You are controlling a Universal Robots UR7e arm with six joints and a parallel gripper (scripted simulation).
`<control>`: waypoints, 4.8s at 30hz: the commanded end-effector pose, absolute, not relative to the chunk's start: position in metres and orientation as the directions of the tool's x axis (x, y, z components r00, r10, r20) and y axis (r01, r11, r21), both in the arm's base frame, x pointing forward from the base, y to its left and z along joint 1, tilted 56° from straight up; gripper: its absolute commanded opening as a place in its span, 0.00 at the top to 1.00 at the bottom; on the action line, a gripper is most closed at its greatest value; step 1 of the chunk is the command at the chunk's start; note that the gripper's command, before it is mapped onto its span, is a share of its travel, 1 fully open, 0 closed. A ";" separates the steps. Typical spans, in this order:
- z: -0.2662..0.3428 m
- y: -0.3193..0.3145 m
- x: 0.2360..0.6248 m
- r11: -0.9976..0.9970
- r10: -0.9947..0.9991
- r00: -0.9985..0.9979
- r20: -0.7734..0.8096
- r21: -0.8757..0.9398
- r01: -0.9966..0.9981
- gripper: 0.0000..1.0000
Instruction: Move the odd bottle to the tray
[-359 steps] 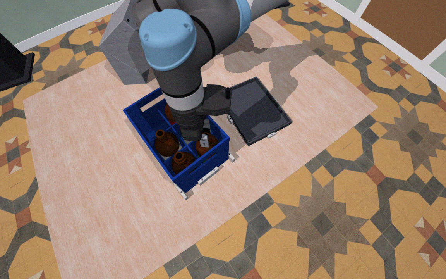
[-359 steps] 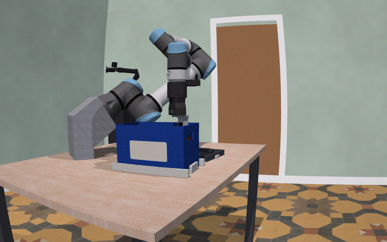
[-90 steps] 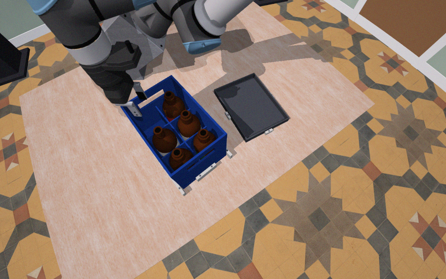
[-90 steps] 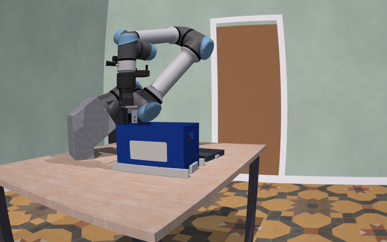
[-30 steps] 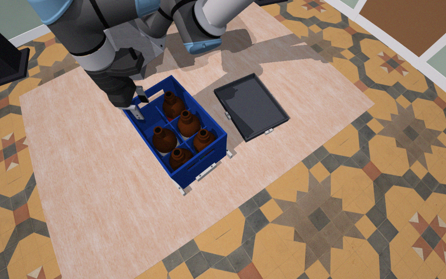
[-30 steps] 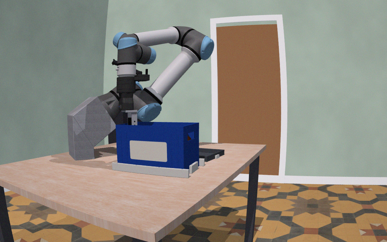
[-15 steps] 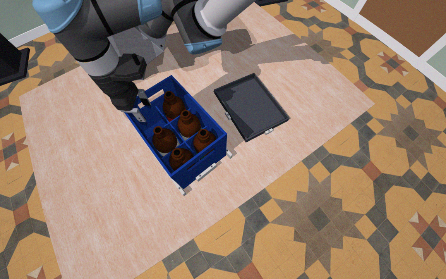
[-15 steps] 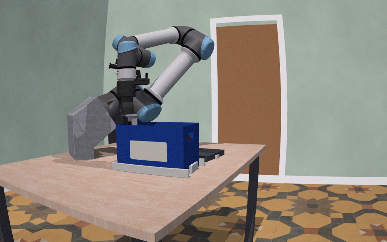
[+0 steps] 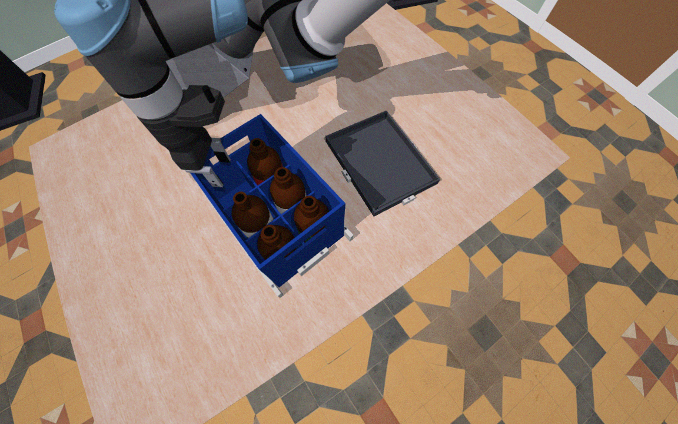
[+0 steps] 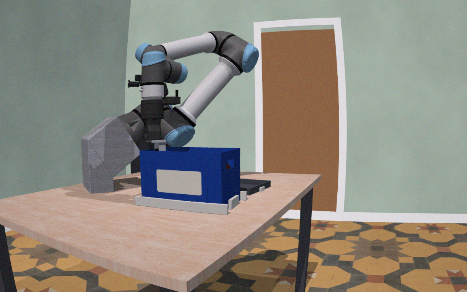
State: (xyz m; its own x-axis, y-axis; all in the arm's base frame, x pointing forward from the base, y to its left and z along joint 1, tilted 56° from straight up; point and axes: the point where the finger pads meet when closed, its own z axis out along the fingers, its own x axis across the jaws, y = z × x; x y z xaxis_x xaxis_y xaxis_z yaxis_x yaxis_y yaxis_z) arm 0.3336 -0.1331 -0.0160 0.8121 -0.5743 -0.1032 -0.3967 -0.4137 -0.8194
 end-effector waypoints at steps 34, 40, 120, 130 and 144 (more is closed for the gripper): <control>-0.016 -0.133 0.334 -0.414 -0.575 0.812 -0.102 -0.819 -0.397 0.00; -0.016 -0.133 0.334 -0.414 -0.575 0.812 -0.102 -0.819 -0.397 1.00; -0.016 -0.133 0.334 -0.414 -0.575 0.812 -0.102 -0.819 -0.397 0.00; -0.016 -0.133 0.334 -0.414 -0.575 0.812 -0.102 -0.819 -0.397 0.00; -0.016 -0.134 0.334 -0.414 -0.575 0.812 -0.102 -0.819 -0.397 0.00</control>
State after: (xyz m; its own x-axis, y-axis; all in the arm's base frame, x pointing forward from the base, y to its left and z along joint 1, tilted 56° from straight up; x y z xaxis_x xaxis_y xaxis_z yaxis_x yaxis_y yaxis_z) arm 0.3337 -0.1329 -0.0161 0.8121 -0.5744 -0.1032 -0.3967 -0.4137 -0.8194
